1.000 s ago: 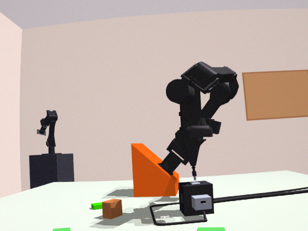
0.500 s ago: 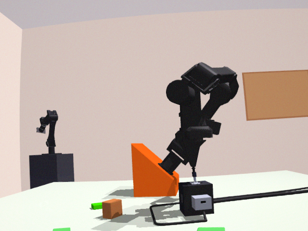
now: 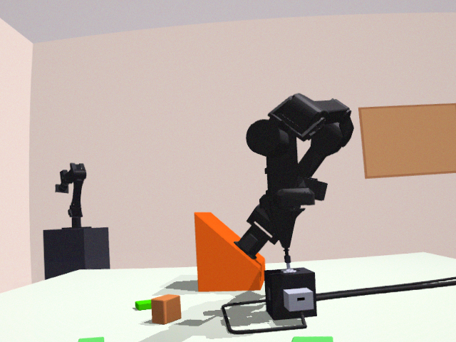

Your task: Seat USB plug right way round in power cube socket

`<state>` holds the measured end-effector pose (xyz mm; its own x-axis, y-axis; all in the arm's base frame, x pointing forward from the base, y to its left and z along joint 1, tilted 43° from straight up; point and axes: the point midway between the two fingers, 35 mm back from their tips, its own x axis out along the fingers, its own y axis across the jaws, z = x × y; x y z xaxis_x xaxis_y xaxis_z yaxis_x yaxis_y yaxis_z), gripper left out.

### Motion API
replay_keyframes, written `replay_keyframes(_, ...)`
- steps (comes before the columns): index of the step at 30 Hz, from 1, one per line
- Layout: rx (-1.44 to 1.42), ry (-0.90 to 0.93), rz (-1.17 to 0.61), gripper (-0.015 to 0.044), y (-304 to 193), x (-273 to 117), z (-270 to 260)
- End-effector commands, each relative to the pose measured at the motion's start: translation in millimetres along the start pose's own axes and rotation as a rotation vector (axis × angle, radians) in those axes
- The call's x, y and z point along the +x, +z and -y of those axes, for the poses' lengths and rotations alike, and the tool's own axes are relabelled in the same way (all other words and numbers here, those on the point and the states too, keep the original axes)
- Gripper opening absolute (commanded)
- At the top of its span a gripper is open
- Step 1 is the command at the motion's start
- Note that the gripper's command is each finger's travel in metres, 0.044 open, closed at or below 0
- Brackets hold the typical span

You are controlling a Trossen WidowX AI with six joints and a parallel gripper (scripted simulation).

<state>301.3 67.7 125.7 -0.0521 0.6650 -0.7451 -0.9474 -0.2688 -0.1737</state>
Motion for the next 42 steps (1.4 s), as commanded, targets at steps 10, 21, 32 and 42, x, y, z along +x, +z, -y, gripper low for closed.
replay_keyframes(10, 0.002, 0.0, -0.003, 0.0, -0.5, 1.4, 0.0)
replay_keyframes(21, 0.002, 0.0, -0.003, 0.0, -0.5, 2.7, 0.0)
replay_keyframes(32, 0.002, 0.0, -0.003, 0.0, -0.5, 4.1, 0.0)
replay_keyframes(42, 0.002, 0.0, -0.003, 0.0, -0.4, 5.3, 0.0)
